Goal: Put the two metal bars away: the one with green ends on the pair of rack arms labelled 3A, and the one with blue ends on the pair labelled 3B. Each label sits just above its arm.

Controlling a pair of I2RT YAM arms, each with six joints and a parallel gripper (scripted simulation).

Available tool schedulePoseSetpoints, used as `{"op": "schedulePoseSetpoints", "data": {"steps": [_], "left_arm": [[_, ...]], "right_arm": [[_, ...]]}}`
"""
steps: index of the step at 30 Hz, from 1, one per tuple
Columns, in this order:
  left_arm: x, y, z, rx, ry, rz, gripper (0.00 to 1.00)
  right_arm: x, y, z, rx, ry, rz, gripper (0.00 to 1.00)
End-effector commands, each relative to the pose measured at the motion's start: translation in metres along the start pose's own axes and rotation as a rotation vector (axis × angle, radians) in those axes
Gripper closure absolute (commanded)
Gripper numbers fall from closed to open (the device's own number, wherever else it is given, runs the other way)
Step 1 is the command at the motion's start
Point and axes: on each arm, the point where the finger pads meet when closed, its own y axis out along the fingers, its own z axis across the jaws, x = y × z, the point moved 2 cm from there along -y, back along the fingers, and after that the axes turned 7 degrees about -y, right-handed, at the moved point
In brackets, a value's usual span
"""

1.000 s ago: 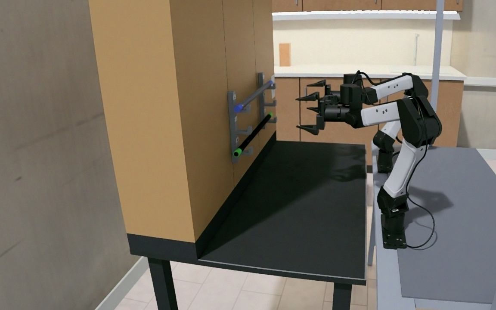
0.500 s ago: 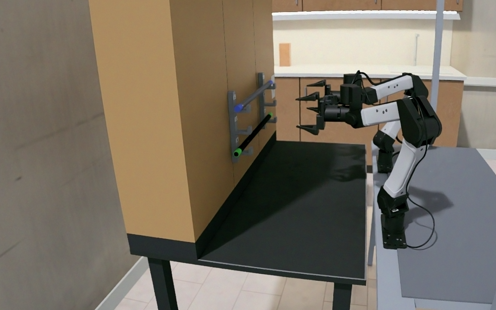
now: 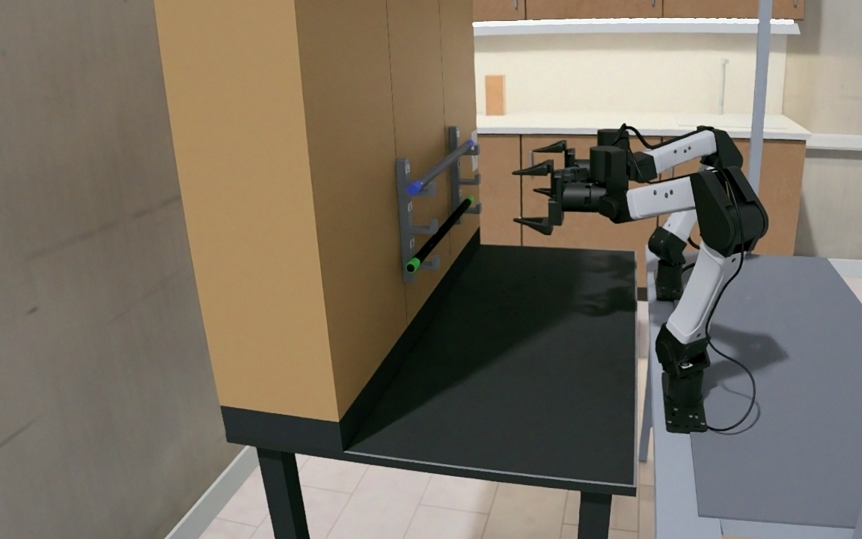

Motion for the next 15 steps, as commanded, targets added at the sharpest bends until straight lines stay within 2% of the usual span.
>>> {"op": "schedulePoseSetpoints", "data": {"steps": [1,15], "left_arm": [[-0.009,-0.001,0.008,0.013,-0.010,-0.003,0.00],[-0.032,-0.001,0.011,0.013,-0.010,-0.003,0.00]], "right_arm": [[0.006,0.000,-0.001,-0.004,-0.003,0.011,0.00],[0.028,0.000,-0.004,-0.004,-0.003,0.011,0.00]]}}
